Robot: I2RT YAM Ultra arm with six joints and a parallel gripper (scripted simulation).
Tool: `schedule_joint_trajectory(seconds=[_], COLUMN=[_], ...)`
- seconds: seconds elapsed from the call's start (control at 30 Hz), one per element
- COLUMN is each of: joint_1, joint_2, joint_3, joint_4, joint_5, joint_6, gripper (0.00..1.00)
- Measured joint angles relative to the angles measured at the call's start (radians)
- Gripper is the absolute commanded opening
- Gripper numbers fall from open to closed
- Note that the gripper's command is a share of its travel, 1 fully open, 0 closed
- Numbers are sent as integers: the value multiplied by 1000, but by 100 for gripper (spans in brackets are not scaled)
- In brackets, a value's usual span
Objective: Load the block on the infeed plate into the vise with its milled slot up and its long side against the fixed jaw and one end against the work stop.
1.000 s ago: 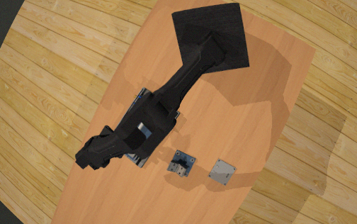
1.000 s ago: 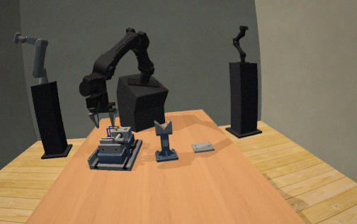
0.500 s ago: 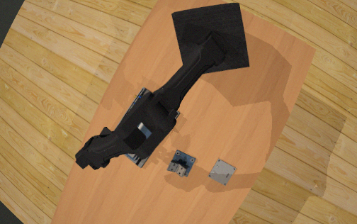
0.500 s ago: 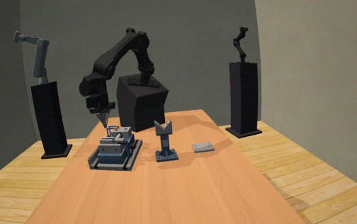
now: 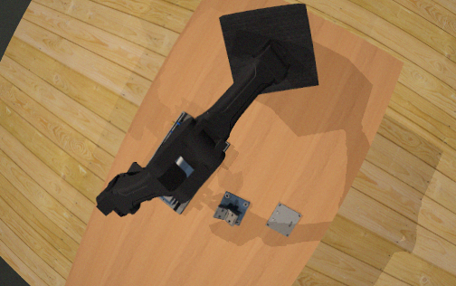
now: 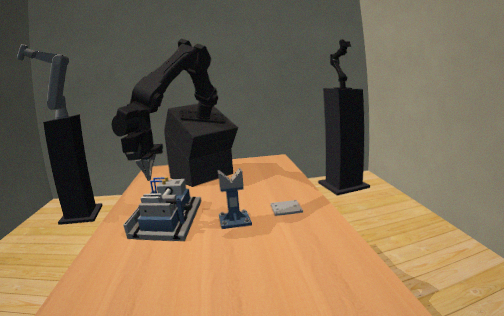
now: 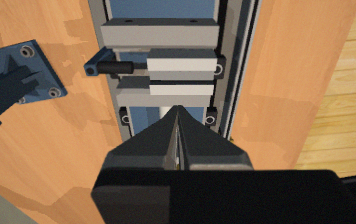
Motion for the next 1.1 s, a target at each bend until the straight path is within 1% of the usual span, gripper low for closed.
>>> schedule_joint_trajectory(seconds=[0.33,0.47,1.1], joint_1=[0,0,-10], joint_2=[0,-1,-32], joint_3=[0,-3,-80], joint_4=[0,2,16], joint_5=[0,-2,-8], joint_6=[3,50,620], gripper=[0,0,0])
